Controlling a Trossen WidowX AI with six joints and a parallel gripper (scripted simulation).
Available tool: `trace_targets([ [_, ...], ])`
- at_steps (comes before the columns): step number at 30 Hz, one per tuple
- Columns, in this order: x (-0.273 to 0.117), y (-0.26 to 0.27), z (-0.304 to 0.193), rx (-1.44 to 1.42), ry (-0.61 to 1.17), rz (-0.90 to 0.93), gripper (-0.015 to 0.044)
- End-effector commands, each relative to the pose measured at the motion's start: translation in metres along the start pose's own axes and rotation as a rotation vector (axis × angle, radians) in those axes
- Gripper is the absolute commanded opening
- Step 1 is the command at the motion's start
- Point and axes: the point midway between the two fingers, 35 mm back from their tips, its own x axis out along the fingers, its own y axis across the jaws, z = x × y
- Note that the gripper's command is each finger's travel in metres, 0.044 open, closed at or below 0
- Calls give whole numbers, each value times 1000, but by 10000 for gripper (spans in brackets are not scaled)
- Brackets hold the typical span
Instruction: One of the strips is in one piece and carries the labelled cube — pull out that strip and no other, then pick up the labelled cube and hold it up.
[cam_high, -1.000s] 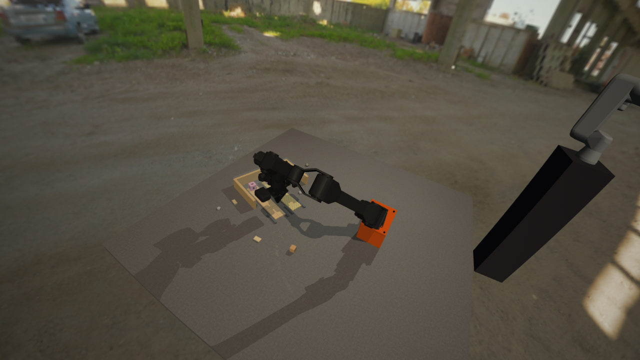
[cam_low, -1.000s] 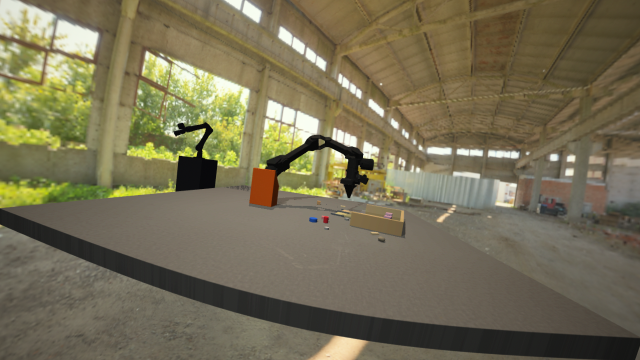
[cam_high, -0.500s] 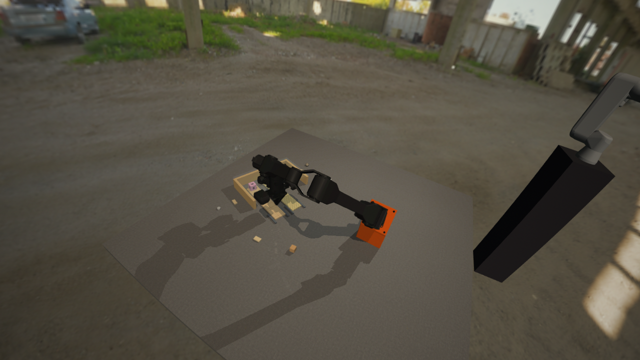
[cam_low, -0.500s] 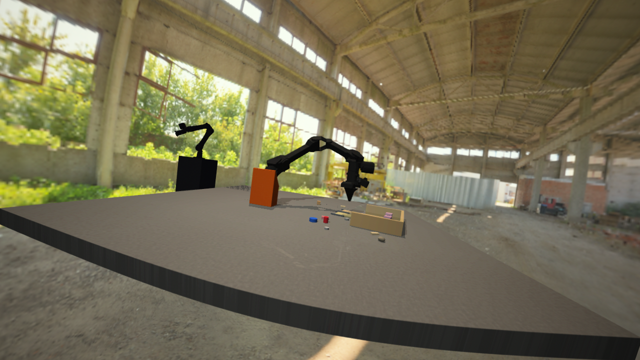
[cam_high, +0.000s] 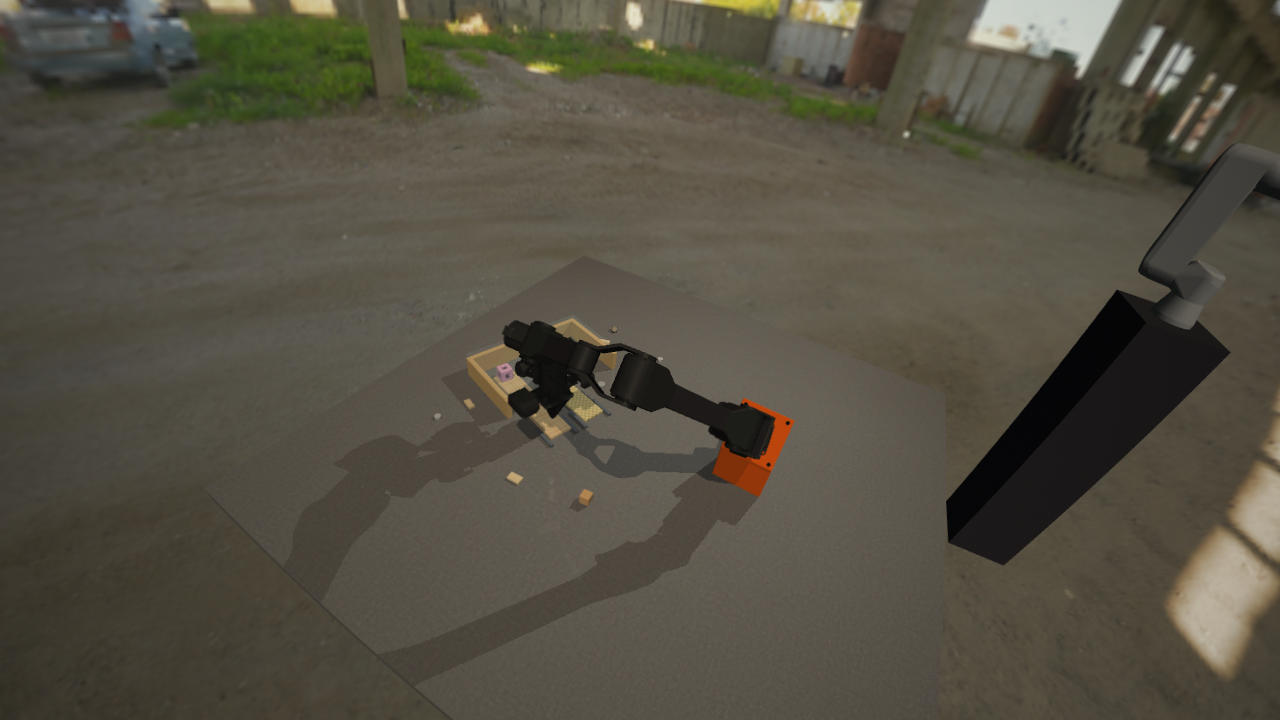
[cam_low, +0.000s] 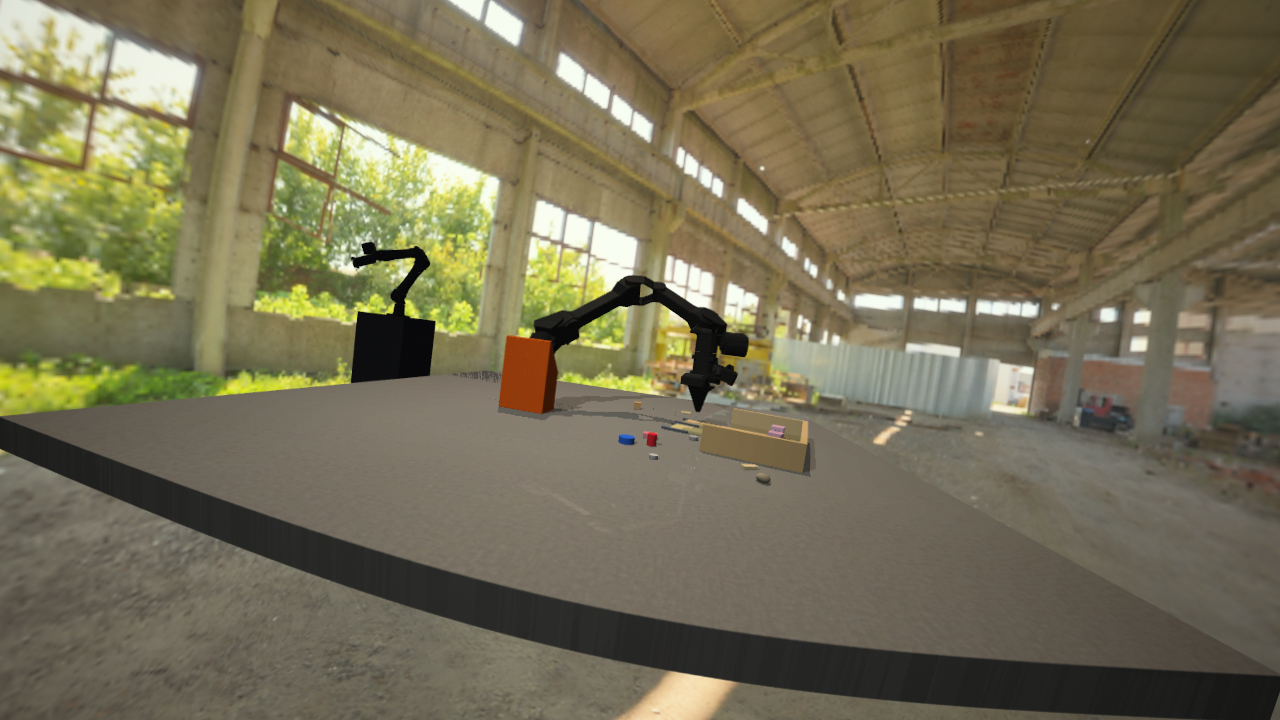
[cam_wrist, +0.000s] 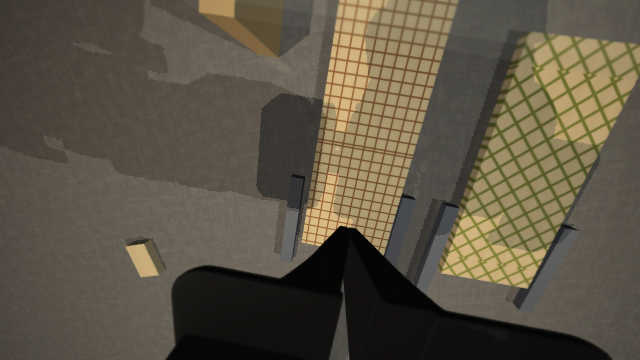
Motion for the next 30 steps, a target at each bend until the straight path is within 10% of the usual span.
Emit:
trace_targets([
  [1, 9, -3, -1, 10, 6, -7, 0],
  [30, 29, -3, -1, 11, 7, -5, 0],
])
